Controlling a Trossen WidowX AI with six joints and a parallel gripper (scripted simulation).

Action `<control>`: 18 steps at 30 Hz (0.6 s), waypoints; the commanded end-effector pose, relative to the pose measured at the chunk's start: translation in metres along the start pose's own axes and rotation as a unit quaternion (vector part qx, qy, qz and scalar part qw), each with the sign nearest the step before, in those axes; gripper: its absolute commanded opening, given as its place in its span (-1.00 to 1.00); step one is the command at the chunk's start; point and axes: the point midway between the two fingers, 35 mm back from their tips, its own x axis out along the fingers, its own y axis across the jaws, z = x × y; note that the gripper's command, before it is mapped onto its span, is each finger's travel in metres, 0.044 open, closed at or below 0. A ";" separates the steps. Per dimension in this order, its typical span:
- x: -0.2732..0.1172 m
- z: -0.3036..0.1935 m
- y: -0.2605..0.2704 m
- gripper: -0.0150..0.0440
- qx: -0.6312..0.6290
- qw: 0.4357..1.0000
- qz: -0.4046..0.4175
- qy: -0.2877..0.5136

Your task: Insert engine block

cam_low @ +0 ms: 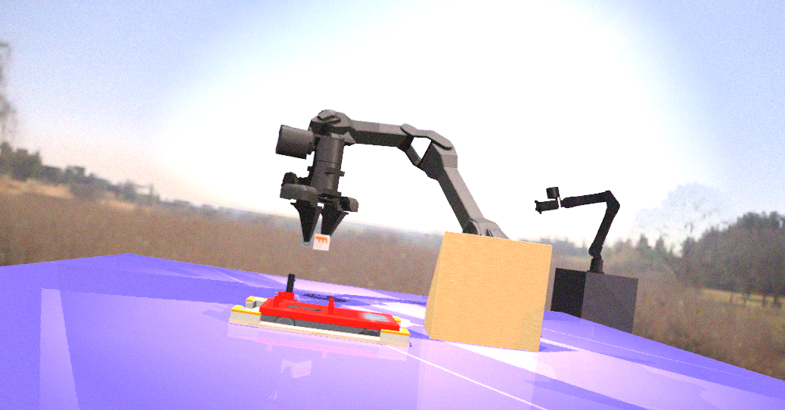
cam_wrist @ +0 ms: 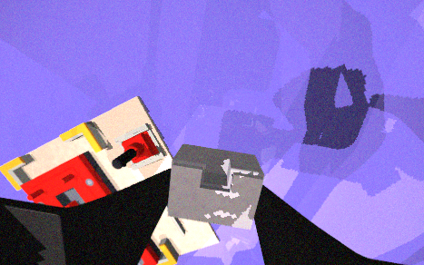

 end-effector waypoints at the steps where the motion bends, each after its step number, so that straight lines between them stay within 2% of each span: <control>1: -0.002 -0.001 0.001 -0.49 -0.006 1.000 0.000 -0.013; 8: -0.002 -0.004 0.002 -0.49 -0.007 0.998 0.001 -0.059; 18: 0.002 -0.012 0.006 -0.49 -0.012 0.977 0.008 -0.214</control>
